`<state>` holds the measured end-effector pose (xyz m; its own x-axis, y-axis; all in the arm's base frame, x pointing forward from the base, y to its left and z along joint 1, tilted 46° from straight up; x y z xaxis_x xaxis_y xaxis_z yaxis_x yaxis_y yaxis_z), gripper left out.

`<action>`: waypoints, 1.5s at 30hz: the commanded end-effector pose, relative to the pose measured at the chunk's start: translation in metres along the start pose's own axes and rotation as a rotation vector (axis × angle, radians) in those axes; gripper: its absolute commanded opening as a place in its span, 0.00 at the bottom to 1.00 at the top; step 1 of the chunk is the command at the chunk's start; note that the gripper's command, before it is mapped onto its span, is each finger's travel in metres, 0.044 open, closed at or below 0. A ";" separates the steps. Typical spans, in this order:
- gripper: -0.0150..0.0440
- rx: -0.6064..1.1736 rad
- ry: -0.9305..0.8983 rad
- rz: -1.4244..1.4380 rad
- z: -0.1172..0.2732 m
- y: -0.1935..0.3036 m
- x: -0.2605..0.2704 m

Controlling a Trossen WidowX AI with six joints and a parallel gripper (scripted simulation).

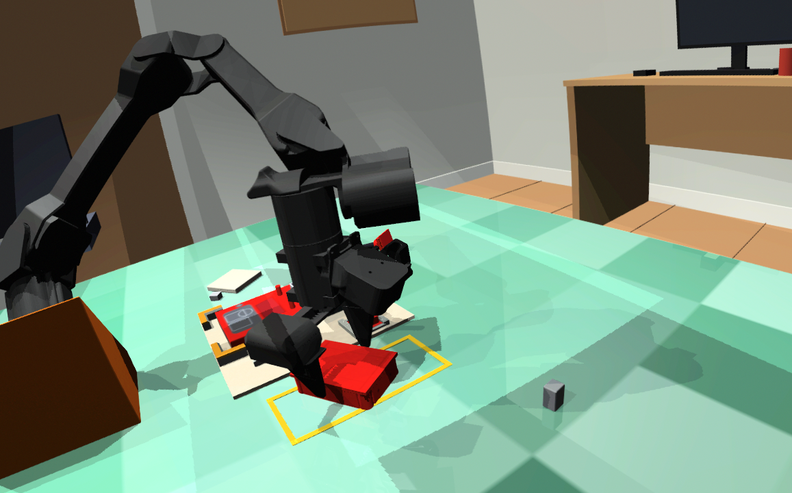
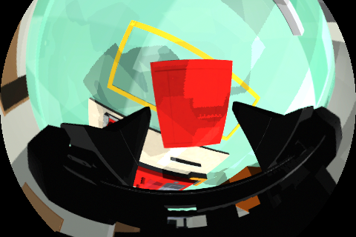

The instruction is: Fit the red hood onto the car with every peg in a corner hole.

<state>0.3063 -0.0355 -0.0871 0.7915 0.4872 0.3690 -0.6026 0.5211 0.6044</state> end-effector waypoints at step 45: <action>0.25 -0.004 0.002 -0.001 0.060 -0.001 0.000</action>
<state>0.3114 -0.0690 -0.0545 0.7948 0.4826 0.3679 -0.5988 0.5254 0.6044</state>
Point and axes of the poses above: the point midway between the two fingers, 35 mm back from their tips, its own z axis back along the fingers, its own x axis across the jaws, y = z × x, the point moved 7 cm from there along z, back along the fingers, and after that the axes turned 1 degree about -z, right-handed, at the moved point
